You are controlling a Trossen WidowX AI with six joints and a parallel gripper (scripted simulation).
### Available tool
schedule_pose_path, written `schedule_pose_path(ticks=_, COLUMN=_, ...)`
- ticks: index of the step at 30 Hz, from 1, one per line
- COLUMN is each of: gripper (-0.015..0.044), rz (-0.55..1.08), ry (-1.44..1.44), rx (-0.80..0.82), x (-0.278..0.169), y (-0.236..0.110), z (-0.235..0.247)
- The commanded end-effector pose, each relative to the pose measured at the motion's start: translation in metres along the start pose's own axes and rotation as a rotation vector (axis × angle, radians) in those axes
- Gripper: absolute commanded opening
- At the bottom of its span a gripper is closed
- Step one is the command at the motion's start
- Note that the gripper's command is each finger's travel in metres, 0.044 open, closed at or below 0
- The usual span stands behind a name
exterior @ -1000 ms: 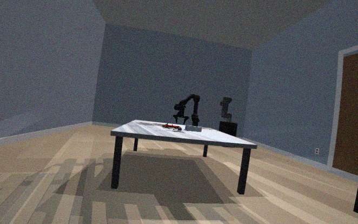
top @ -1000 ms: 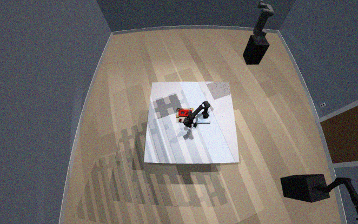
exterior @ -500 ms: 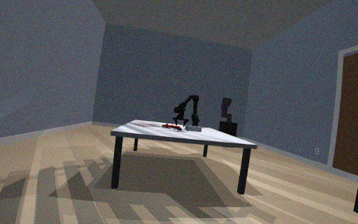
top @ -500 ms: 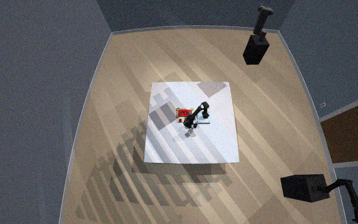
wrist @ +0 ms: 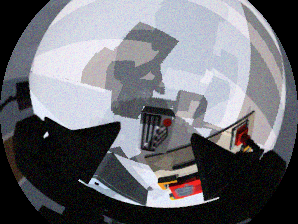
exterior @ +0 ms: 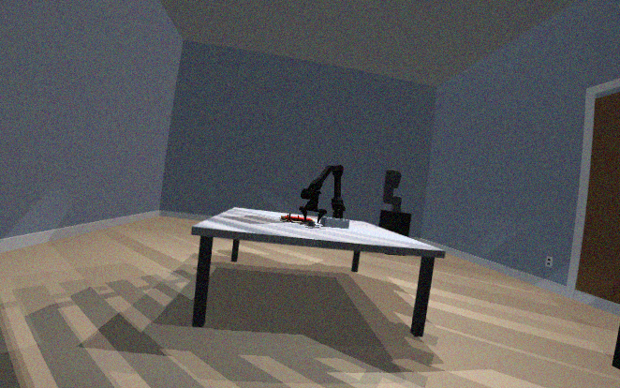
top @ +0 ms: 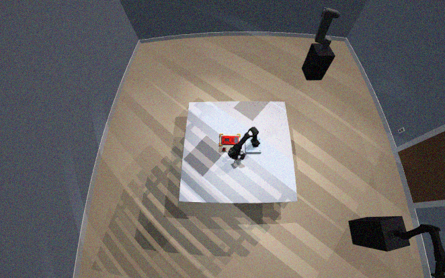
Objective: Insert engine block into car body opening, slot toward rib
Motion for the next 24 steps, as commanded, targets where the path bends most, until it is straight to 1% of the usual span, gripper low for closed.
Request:
schedule_pose_path(ticks=1, gripper=0.0387, rz=0.0, ry=-0.004, rx=0.005, x=-0.0005, y=0.0034, z=0.0008)
schedule_pose_path(ticks=10, gripper=0.0151, rz=0.0, ry=-0.004, rx=0.005, x=-0.0005, y=0.0034, z=0.0008)
schedule_pose_path(ticks=18, gripper=0.0098, rz=0.0, ry=-0.004, rx=0.005, x=-0.0005, y=0.0034, z=0.0008)
schedule_pose_path(ticks=22, gripper=0.0, rz=0.0, ry=-0.004, rx=0.005, x=0.0006, y=-0.0008, z=-0.0001)
schedule_pose_path(ticks=24, gripper=0.0, rz=0.0, ry=-0.004, rx=0.005, x=0.002, y=-0.0064, z=-0.0012)
Point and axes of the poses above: the point midway between the two fingers, 35 mm back from their tips, its own y axis out along the fingers, its own z axis across the jaws, x = y × z, the point moved 4 cm from there along -y, back along the fingers, and after that the axes turned 4 degrees about -y, right-handed, at the moved point
